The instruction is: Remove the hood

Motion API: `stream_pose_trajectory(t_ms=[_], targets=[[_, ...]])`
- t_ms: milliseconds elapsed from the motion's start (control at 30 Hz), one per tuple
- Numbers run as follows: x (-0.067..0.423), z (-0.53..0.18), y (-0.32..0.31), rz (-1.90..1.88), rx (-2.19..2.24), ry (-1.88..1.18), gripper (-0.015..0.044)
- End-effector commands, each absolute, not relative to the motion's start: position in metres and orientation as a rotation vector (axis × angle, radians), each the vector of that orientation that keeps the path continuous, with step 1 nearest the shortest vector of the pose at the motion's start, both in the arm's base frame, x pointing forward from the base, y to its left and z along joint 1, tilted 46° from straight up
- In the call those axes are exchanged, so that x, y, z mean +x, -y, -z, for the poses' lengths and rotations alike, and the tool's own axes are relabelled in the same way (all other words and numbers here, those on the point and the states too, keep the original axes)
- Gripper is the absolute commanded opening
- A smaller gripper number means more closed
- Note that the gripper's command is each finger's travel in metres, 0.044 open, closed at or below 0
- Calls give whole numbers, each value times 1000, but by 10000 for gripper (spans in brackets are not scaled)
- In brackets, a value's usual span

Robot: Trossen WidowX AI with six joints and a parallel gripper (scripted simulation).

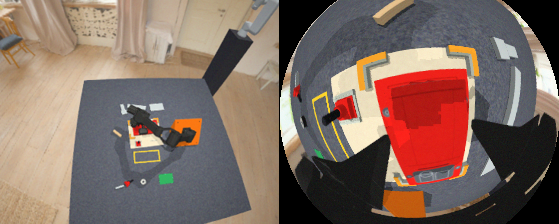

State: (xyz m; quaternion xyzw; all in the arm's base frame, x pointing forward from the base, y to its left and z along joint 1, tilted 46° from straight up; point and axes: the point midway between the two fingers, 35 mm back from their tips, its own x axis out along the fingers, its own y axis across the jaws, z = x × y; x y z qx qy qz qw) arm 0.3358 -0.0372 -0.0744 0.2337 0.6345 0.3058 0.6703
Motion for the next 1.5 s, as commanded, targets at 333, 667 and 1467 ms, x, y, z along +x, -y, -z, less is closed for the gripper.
stream_pose_trajectory(t_ms=[333, 667, 1467], targets=[[335, 80, 31, -688, 534, -1431, 440], [336, 81, 31, -689, 527, -1430, 361], [336, 75, 36, -689, 527, -1430, 0]])
